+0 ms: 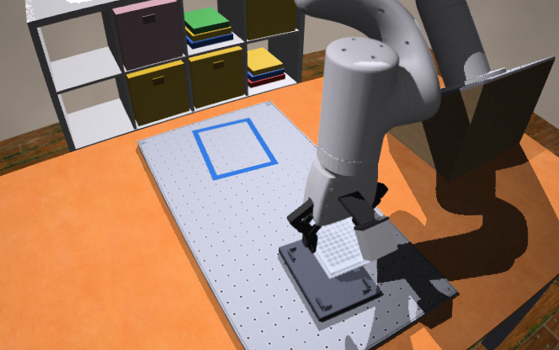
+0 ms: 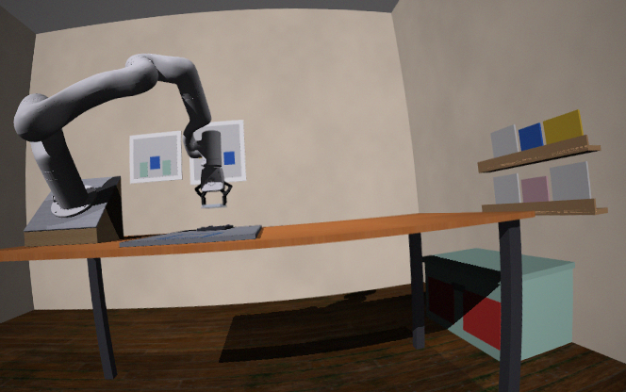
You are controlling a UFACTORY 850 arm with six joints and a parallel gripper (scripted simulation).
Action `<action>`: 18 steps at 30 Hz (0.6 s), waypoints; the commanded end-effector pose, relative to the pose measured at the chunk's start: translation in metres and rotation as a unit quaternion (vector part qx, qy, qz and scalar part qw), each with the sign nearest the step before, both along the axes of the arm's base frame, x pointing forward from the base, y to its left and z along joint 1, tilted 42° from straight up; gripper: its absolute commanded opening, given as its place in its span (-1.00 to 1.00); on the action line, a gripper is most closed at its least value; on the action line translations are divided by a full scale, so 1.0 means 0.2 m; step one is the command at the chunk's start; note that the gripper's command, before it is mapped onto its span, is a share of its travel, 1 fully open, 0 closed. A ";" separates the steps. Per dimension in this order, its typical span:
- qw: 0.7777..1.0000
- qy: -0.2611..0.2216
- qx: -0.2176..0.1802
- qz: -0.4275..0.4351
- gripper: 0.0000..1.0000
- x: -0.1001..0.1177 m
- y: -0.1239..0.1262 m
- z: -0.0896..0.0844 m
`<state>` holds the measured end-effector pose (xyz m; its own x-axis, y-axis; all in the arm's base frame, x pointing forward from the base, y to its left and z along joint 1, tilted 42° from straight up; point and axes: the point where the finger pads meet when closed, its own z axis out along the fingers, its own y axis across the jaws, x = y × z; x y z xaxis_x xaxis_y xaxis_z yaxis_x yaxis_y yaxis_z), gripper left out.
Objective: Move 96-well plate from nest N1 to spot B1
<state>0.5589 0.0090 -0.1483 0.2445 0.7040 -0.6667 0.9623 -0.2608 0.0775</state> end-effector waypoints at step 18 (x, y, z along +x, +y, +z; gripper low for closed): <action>1.000 -0.011 -0.002 -0.011 -1.00 -0.04 -0.19 0.18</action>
<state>0.5502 -0.0281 -0.1159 0.2748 0.6952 -0.6642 0.9540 -0.2832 0.0983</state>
